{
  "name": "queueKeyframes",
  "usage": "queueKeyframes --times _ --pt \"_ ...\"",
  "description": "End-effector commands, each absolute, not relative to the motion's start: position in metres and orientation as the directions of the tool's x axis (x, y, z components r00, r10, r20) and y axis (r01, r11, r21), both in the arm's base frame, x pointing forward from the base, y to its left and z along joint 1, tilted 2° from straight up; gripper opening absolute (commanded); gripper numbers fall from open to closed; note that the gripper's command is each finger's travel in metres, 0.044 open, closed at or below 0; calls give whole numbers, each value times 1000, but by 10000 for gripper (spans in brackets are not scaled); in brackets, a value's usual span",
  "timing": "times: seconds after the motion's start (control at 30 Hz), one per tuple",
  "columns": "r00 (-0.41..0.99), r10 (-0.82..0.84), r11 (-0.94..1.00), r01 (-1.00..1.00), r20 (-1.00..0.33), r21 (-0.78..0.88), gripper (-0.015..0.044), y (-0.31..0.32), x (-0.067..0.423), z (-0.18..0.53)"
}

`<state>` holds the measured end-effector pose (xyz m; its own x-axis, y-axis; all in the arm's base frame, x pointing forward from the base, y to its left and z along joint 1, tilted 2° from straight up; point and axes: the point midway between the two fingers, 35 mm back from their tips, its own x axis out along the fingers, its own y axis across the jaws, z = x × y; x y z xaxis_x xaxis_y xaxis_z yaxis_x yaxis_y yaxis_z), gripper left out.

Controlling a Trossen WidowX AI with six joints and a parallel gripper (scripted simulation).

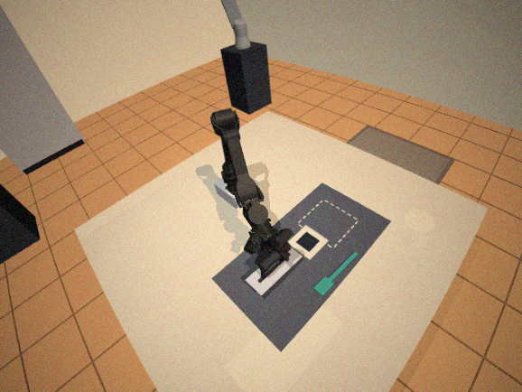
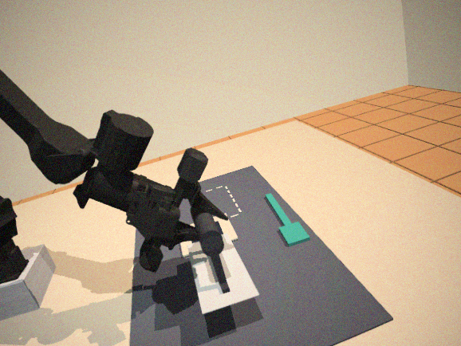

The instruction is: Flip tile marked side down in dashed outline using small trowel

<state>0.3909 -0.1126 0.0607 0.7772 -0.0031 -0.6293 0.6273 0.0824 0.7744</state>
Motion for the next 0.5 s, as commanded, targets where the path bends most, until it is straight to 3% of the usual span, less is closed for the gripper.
queueKeyframes --times 0.0,0.47 --pt "790 -21 88 612 -612 786 0 -107 392 67" --pt "790 -21 88 612 -612 786 0 -105 392 50"
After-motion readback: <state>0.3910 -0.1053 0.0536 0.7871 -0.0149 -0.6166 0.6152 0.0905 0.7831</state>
